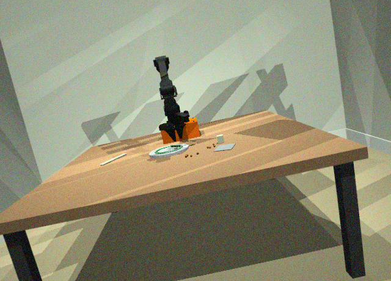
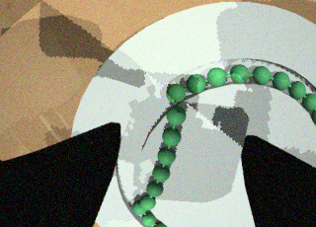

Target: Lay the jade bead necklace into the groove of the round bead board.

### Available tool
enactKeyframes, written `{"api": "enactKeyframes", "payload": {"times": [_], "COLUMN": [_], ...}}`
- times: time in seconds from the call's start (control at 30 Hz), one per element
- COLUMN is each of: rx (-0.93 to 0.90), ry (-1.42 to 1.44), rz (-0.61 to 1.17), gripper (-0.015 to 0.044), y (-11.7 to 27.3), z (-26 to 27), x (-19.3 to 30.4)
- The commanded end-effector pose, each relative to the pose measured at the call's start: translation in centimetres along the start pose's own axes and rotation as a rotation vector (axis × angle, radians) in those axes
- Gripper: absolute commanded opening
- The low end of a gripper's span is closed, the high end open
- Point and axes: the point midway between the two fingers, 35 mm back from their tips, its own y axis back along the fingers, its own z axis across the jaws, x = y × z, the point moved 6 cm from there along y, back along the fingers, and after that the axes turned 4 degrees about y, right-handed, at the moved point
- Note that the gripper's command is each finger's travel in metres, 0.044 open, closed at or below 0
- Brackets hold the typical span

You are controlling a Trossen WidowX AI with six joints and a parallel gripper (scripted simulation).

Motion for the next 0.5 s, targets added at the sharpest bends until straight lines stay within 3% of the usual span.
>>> {"api": "enactKeyframes", "payload": {"times": [0.0,0.47], "rx": [0.000,-0.005], "ry": [0.000,0.002], "rz": [0.000,0.003], "gripper": [0.0120,0.0120], "y": [0.0,-1.8], "z": [0.0,0.1], "x": [0.0,0.1]}}
